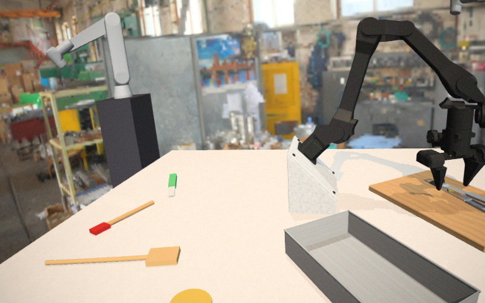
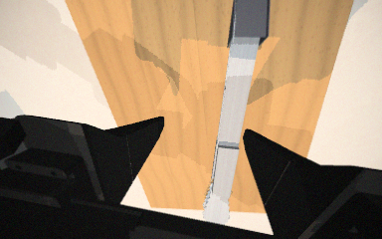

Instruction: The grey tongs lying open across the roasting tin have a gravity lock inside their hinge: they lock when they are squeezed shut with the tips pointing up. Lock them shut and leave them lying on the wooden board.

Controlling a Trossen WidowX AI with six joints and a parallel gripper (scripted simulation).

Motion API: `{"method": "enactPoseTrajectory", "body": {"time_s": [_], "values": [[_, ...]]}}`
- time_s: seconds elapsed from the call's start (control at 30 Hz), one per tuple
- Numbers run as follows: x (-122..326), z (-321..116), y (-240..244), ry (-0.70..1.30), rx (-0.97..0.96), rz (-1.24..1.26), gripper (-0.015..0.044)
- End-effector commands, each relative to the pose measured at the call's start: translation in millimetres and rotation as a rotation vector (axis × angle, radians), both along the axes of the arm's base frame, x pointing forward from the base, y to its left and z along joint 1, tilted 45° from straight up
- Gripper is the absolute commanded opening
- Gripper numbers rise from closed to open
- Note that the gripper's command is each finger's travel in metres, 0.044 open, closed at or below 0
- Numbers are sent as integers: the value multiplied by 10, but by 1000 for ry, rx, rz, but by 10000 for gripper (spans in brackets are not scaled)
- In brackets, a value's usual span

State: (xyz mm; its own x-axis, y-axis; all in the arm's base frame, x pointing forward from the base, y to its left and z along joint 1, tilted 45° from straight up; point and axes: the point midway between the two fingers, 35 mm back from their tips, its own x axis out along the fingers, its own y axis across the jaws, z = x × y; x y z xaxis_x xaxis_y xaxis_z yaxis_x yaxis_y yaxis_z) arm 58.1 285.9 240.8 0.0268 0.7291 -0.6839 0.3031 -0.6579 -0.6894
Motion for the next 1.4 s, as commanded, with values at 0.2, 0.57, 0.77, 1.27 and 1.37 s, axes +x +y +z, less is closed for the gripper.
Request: {"method": "enactPoseTrajectory", "body": {"time_s": [0.2, 0.57, 0.77, 1.27, 1.37], "values": [[-241, -10, -70, 23, -35, -6, 440], [-1023, -13, -614, 42, -129, -28, 440], [-1221, 44, -957, 31, -110, -35, 440], [-1299, 284, -1395, 39, -23, 13, 440], [-1287, 425, -1503, 55, -31, 40, 440]]}}
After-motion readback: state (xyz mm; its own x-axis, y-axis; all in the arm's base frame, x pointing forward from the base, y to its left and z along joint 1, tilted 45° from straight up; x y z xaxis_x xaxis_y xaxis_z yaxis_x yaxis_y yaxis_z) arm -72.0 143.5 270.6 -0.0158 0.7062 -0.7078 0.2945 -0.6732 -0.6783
